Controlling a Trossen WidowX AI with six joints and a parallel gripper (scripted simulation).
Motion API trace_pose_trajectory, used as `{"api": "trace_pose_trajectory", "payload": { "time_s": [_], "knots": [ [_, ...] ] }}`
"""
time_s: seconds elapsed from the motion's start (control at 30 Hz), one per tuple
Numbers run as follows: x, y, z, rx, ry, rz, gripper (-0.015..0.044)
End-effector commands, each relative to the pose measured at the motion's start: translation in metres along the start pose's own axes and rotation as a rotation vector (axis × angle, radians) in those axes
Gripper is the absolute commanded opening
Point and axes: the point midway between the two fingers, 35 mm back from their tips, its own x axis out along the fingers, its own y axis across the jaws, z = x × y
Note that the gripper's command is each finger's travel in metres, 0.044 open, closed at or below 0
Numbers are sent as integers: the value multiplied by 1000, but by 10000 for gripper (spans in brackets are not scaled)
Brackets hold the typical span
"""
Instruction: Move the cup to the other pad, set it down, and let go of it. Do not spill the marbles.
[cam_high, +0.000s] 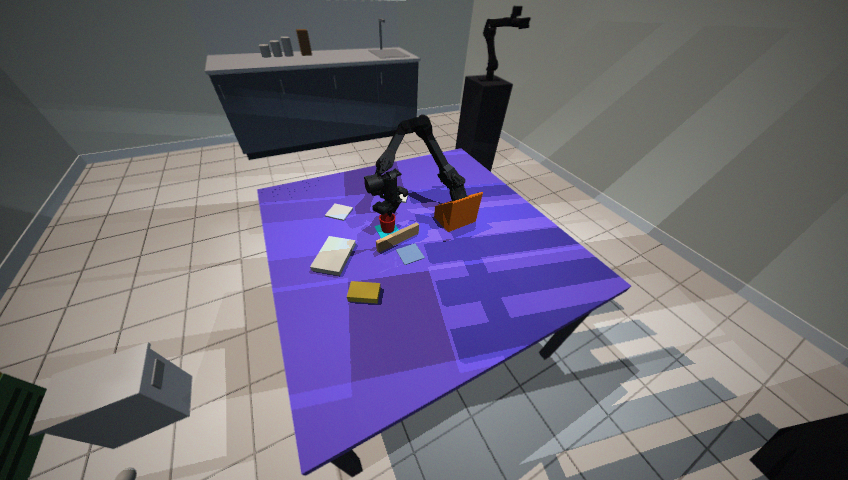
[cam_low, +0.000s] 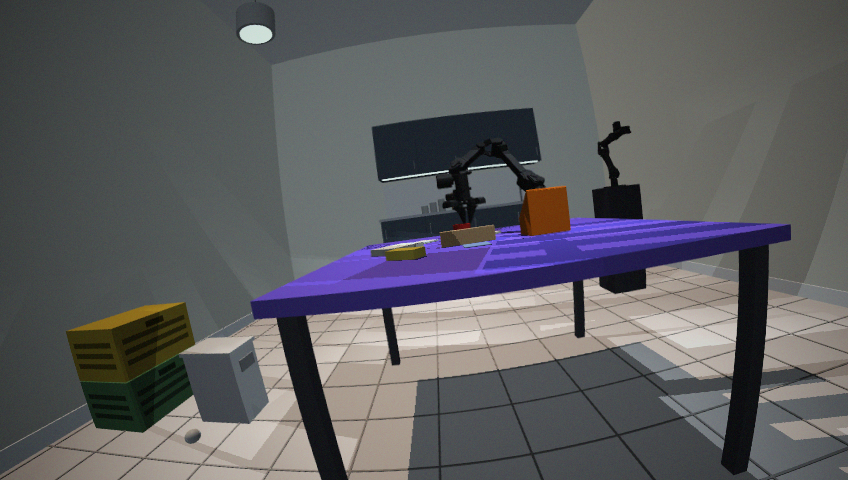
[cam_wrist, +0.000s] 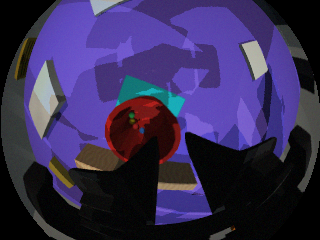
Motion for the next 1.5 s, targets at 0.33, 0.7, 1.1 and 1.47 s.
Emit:
{"api": "trace_pose_trajectory", "payload": {
  "time_s": [0.33,0.7,1.1,1.47],
  "knots": [
    [-21,-1,-3,5,-8,6,128],
    [-19,0,-4,0,-1,1,390],
    [-69,0,-5,4,-4,6,440],
    [-76,0,-7,-2,-9,2,440]
  ]
}}
